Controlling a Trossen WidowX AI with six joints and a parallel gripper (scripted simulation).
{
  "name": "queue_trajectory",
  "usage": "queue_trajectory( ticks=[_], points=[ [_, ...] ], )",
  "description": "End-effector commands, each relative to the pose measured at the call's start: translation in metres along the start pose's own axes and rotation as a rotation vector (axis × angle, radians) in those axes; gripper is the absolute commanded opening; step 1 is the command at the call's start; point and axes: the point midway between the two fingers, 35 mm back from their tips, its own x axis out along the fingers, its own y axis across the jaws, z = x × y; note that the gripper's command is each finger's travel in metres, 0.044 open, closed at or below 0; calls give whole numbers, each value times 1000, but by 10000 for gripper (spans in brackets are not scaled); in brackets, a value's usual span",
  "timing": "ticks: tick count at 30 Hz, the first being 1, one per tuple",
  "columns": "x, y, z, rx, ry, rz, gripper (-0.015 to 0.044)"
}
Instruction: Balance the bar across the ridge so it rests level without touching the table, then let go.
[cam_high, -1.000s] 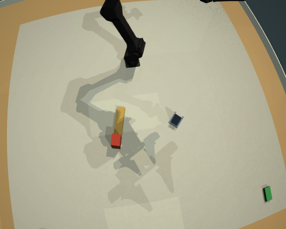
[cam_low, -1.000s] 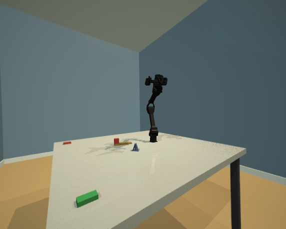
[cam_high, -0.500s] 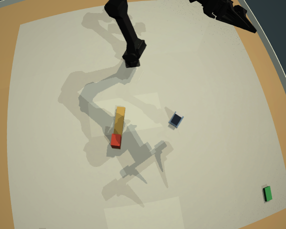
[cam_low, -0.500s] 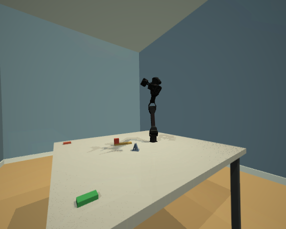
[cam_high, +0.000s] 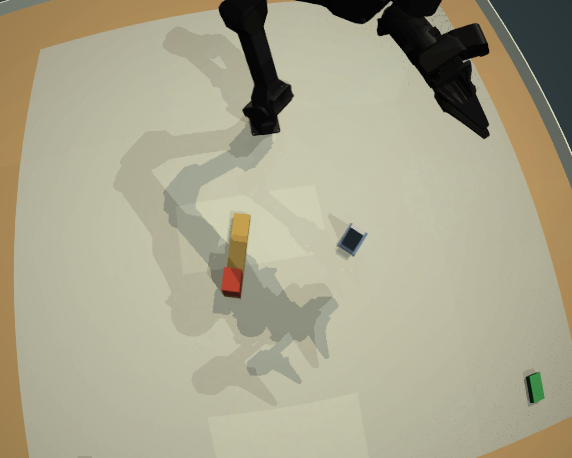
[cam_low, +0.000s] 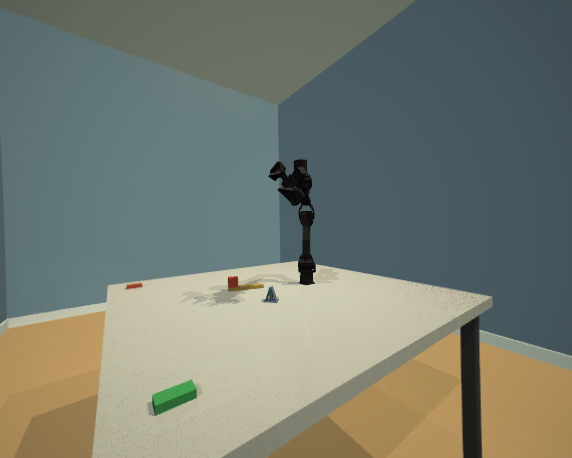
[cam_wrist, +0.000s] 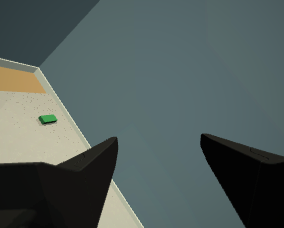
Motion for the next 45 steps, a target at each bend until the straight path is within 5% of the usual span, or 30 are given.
queue_trajectory(
  ticks=[1,25,45],
  points=[
    [11,6,-18,-109,55,33,315],
    [50,36,-174,-833,369,459,315],
    [24,55,-301,-1198,359,999,315]
  ],
)
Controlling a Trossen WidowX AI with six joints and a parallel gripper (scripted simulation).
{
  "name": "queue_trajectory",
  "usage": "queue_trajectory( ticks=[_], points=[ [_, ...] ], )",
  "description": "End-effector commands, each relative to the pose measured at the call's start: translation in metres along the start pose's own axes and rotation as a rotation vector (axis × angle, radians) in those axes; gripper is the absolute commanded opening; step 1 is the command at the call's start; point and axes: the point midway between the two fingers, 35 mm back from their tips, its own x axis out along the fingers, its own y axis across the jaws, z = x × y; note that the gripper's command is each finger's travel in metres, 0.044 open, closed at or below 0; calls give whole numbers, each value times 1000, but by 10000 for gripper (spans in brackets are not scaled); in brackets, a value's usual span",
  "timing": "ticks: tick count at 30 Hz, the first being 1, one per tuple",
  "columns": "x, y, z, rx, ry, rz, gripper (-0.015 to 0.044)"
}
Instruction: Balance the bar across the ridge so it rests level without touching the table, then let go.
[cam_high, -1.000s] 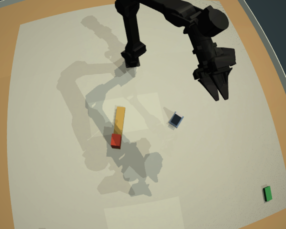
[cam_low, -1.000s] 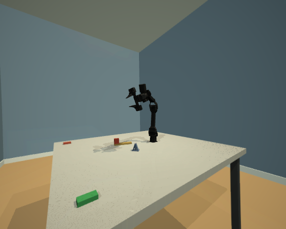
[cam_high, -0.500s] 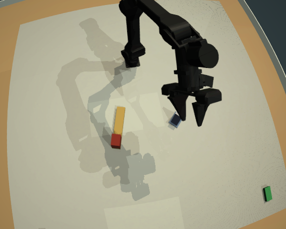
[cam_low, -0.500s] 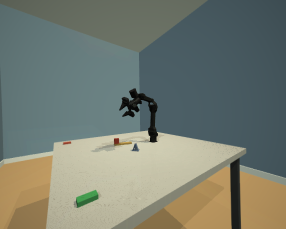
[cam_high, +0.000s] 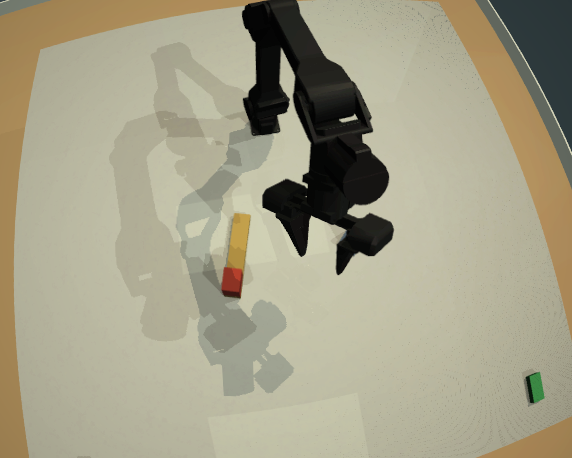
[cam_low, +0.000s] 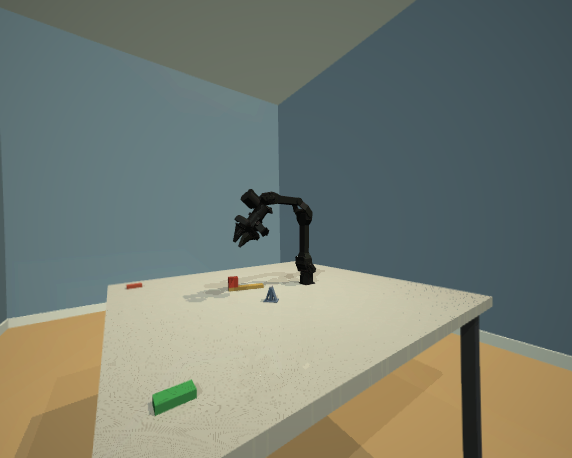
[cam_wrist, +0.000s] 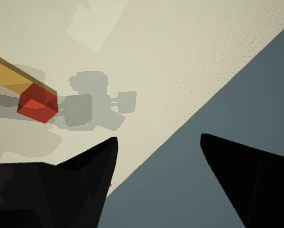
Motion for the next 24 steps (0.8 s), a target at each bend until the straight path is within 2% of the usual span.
queue_trajectory(
  ticks=[1,13,24],
  points=[
    [12,22,-3,-88,-50,72,315],
    [35,90,-9,-317,-246,232,315],
    [42,149,-7,-481,-480,287,315]
  ],
)
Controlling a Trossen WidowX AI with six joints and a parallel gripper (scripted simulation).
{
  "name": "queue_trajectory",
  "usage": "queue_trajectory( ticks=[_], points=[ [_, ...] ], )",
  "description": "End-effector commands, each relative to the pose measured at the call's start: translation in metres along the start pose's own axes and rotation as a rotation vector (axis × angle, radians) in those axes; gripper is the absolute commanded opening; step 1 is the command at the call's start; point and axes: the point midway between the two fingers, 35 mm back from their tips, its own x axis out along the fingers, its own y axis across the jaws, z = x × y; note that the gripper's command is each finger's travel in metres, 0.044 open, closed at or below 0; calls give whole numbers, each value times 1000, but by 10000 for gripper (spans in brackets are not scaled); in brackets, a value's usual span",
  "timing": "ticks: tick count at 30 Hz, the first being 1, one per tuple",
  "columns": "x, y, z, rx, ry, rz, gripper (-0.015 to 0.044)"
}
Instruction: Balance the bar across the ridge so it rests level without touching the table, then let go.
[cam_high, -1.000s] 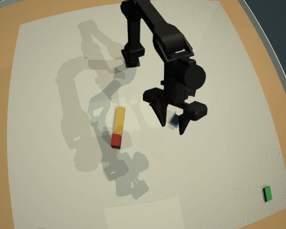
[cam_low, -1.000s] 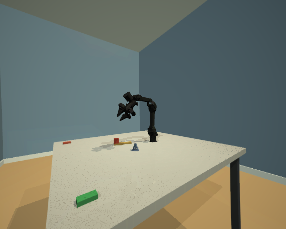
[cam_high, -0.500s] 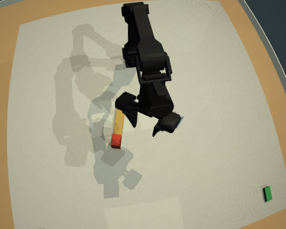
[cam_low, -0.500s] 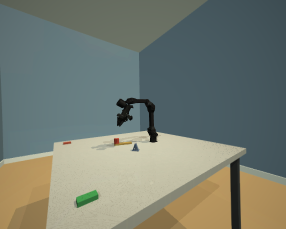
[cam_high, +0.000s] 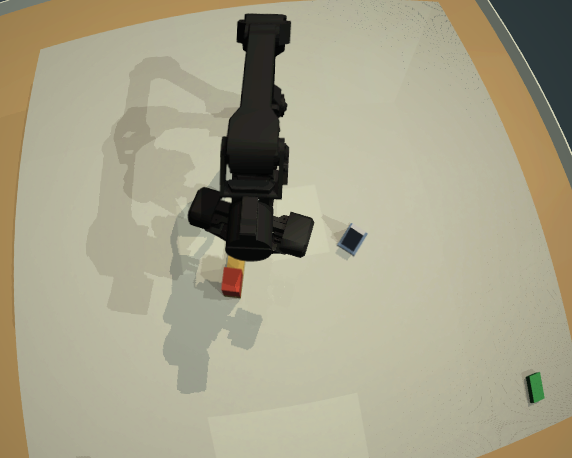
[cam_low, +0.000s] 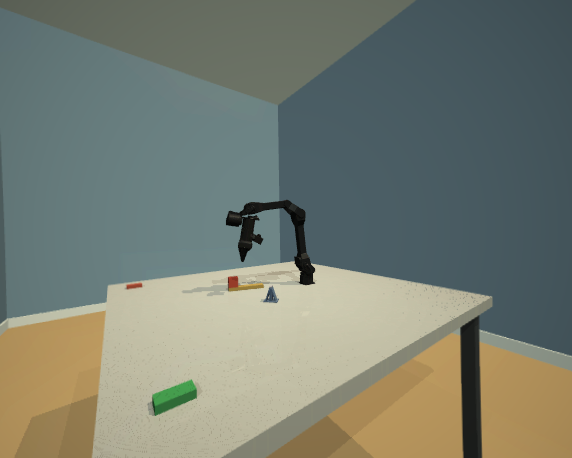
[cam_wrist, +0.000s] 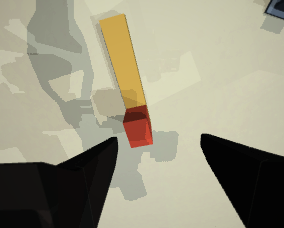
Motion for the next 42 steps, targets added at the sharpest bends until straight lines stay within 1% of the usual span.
queue_trajectory(
  ticks=[1,6,11,14,27,34,42],
  points=[
    [9,17,9,-65,-84,-2,315],
    [16,34,19,-131,-170,-18,315],
    [16,35,20,-134,-173,-19,315],
    [23,34,20,-134,-173,-19,315],
    [106,34,35,-134,-173,-19,315],
    [108,34,36,-134,-173,-19,315],
    [120,34,38,-134,-173,-19,315]
  ],
)
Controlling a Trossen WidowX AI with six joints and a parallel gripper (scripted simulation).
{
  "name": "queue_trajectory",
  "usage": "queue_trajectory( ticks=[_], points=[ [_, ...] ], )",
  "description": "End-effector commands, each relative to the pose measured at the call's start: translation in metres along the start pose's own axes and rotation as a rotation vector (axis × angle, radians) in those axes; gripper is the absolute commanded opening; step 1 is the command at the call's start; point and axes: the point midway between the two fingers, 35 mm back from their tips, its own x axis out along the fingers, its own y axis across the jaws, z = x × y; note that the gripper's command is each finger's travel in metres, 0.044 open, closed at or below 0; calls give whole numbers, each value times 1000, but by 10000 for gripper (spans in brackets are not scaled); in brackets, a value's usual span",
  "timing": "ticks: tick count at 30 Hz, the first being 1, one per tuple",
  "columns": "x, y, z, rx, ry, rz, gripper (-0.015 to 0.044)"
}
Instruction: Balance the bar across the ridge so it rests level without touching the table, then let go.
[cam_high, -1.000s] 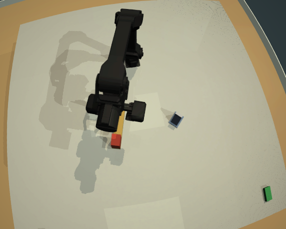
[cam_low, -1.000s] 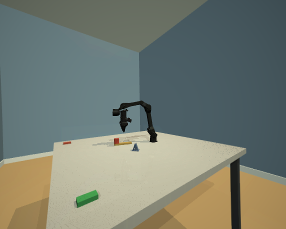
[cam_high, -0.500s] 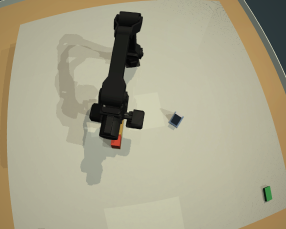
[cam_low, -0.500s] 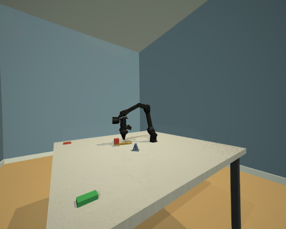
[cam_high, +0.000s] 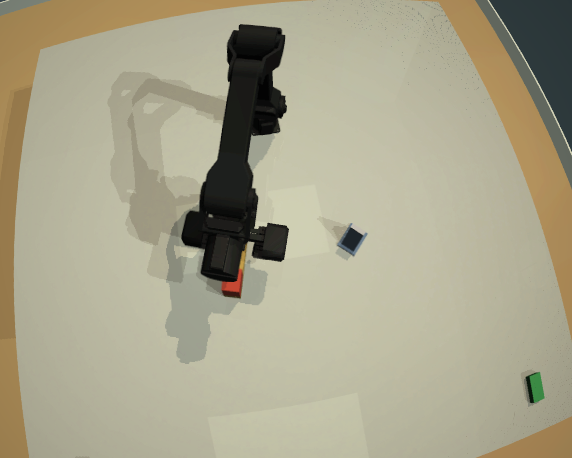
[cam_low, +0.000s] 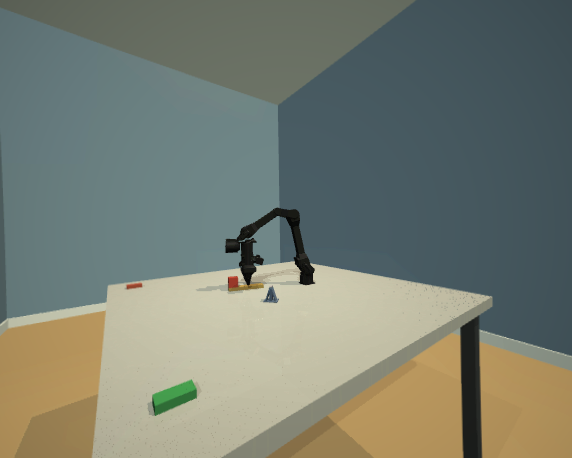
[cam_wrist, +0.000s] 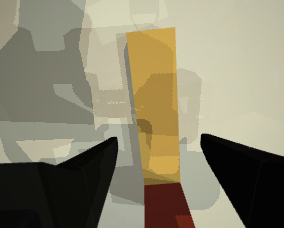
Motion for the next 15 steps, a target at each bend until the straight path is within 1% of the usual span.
queue_trajectory(
  ticks=[1,8,15],
  points=[
    [8,0,1,-5,-3,-4,315],
    [18,0,2,-5,-3,-4,315],
    [18,0,2,-5,-3,-4,315]
  ],
)
